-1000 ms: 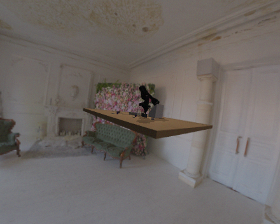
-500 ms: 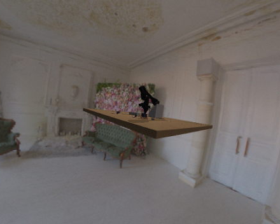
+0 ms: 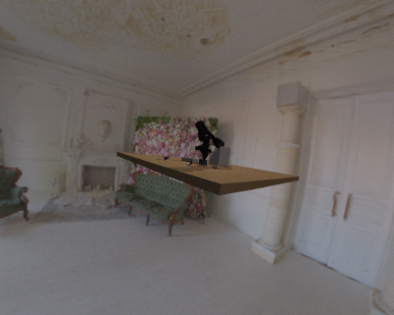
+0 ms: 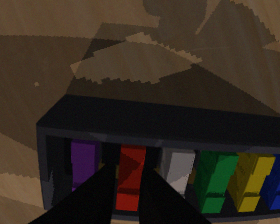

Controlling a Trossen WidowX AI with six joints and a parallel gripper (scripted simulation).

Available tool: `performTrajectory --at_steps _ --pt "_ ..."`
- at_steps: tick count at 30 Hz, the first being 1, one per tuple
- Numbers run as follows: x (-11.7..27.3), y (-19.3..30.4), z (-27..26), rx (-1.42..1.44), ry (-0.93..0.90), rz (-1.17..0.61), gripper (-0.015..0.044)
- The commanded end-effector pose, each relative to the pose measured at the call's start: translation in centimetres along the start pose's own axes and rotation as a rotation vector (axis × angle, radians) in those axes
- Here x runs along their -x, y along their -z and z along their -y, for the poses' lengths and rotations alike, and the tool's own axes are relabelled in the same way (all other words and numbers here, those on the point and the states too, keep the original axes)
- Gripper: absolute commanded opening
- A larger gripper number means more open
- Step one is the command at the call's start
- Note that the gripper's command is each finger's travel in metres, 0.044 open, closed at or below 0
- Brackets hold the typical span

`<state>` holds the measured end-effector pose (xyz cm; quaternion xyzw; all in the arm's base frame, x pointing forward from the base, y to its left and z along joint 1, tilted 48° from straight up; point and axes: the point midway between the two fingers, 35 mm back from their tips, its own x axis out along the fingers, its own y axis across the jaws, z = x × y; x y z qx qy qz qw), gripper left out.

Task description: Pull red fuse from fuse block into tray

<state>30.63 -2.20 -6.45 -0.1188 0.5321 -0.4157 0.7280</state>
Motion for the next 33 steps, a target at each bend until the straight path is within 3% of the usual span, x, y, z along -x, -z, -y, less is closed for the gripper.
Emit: performTrajectory --at_steps 1,5,33 --pt "0.0 0.0 0.0 0.000 0.000 0.000 0.0026" --pt "0.0 0.0 0.0 0.000 0.000 0.000 0.0000" --pt "1.1 0.0 -0.1 0.001 -0.001 0.000 0.0000"
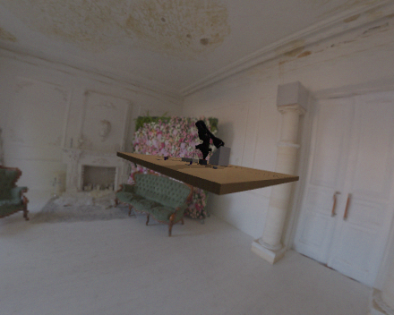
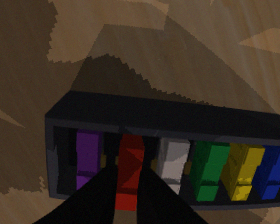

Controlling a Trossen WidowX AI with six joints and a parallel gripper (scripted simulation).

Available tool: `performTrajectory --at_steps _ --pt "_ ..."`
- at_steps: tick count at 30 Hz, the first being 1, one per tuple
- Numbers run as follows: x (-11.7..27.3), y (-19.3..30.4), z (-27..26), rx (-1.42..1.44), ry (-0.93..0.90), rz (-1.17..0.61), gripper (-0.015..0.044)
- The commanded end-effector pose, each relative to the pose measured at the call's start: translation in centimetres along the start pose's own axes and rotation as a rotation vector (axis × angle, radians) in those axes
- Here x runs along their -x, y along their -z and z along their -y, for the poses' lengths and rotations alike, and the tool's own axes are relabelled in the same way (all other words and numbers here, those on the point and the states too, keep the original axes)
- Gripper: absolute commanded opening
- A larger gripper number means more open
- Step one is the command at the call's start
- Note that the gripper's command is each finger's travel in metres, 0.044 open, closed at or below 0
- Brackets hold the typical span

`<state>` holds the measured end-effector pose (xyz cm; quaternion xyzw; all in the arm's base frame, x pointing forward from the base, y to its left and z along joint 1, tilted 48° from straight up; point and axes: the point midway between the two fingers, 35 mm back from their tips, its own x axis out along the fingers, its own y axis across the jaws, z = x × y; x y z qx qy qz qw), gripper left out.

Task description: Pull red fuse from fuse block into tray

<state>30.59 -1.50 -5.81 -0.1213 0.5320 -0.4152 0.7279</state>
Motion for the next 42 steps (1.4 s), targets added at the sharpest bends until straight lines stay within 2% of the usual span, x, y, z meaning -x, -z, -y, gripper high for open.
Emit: performTrajectory --at_steps 1,42 --pt "0.2 0.0 0.0 -0.004 -0.003 -0.003 0.0000" --pt "2.2 0.0 0.0 -0.003 -0.002 -0.003 0.0000"
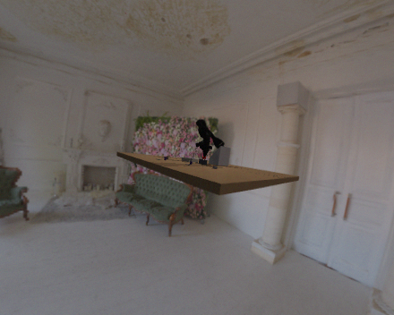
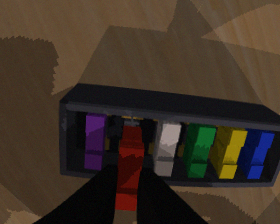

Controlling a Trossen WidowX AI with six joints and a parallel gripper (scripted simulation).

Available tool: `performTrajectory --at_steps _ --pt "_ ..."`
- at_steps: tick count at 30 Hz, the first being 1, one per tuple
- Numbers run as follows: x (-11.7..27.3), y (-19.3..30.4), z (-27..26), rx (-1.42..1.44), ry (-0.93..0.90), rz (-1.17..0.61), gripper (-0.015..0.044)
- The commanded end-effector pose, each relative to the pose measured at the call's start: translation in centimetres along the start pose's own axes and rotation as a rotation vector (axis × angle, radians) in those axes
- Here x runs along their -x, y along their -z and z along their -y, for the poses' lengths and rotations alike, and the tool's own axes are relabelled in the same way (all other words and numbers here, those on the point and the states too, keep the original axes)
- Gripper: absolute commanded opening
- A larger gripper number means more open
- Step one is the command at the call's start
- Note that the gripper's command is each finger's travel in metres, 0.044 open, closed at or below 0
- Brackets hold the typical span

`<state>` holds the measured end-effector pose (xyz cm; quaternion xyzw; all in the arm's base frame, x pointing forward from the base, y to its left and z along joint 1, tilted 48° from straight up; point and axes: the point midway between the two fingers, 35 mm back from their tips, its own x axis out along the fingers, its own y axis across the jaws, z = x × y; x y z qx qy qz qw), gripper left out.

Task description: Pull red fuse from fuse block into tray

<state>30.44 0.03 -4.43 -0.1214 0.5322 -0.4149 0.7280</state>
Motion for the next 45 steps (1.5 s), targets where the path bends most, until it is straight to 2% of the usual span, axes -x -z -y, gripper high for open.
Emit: performTrajectory --at_steps 1,30,45 --pt "0.2 0.0 0.0 -0.003 -0.001 -0.003 0.0000" --pt "3.0 -0.1 0.1 -0.003 -0.002 -0.003 0.0000" --pt "3.1 -5.6 7.4 -0.001 -0.022 -0.014 0.0000"
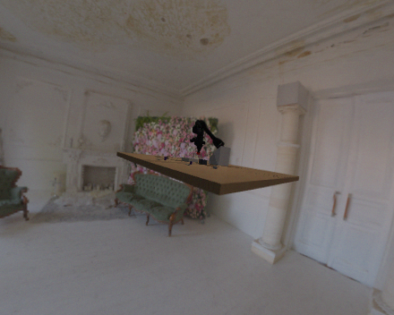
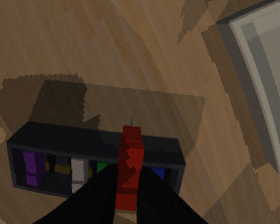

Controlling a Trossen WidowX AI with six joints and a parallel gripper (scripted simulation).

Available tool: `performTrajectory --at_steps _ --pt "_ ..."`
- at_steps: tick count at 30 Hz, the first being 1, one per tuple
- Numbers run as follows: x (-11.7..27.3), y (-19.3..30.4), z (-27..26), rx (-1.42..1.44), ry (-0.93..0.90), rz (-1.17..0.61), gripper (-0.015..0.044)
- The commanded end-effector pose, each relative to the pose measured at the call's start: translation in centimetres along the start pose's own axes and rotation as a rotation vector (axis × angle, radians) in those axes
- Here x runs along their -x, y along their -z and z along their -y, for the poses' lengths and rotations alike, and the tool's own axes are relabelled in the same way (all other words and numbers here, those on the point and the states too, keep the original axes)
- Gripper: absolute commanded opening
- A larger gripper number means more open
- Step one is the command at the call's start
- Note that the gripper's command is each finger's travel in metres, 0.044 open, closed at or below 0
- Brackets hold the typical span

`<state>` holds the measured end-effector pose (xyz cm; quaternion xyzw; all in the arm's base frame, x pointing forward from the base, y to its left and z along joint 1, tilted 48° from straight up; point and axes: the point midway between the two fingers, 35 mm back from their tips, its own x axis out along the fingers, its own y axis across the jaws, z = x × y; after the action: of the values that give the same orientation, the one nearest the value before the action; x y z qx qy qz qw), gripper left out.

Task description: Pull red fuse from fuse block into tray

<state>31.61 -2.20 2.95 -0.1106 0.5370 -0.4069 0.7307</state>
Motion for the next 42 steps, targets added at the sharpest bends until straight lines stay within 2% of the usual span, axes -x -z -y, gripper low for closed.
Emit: performTrajectory --at_steps 1,18,42 --pt "-0.1 -1.3 2.6 0.003 0.005 -0.003 0.0000" --pt "0.2 -4.4 13.0 0.001 0.032 0.012 0.0000" --pt "-2.7 -4.5 13.2 0.001 0.033 0.012 0.0000"
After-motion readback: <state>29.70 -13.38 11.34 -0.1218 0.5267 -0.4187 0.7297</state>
